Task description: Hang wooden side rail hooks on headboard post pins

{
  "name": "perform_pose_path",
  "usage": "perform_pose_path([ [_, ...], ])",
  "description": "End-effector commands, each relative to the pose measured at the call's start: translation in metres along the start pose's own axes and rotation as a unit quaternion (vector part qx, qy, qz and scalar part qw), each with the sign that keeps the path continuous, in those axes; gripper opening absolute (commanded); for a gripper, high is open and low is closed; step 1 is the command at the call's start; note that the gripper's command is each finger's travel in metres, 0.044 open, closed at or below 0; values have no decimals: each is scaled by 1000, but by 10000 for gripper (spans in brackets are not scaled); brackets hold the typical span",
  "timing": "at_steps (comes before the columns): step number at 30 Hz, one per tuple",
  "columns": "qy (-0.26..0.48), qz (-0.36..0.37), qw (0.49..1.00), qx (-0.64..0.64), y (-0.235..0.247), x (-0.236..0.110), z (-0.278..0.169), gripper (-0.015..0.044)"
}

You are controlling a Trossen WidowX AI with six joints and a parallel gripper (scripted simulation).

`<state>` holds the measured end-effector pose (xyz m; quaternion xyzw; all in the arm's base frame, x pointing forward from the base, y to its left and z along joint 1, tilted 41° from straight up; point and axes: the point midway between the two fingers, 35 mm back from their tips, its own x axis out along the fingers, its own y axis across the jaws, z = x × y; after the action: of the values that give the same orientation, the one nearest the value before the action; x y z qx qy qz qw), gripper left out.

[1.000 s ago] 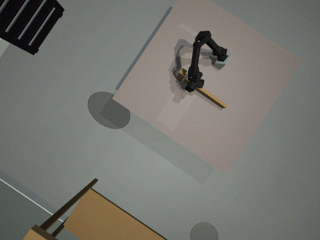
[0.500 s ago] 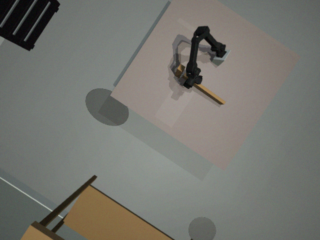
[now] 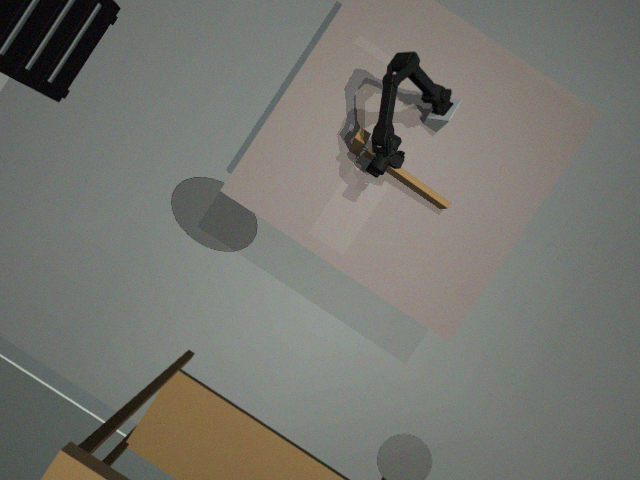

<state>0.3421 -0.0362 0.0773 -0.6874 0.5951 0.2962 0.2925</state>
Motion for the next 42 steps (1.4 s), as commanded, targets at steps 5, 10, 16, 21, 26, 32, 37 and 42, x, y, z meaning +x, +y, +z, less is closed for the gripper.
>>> perform_pose_path([
  [5, 1, -3, 1000, -1, -1, -2, -2, 0],
  [10, 1, -3, 1000, -1, -1, -2, -2, 0],
  [16, 1, -3, 1000, -1, -1, -2, -3, 0],
  [21, 1, -3, 1000, -1, -1, -2, -3, 0],
  [26, 1, -3, 1000, -1, -1, -2, -4, 0],
  [32, 1, -3, 1000, -1, -1, -2, -4, 0],
  [37, 1, -3, 1000, -1, -1, -2, -5, 0],
  [42, 1, -3, 1000, -1, -1, -2, -5, 0],
])
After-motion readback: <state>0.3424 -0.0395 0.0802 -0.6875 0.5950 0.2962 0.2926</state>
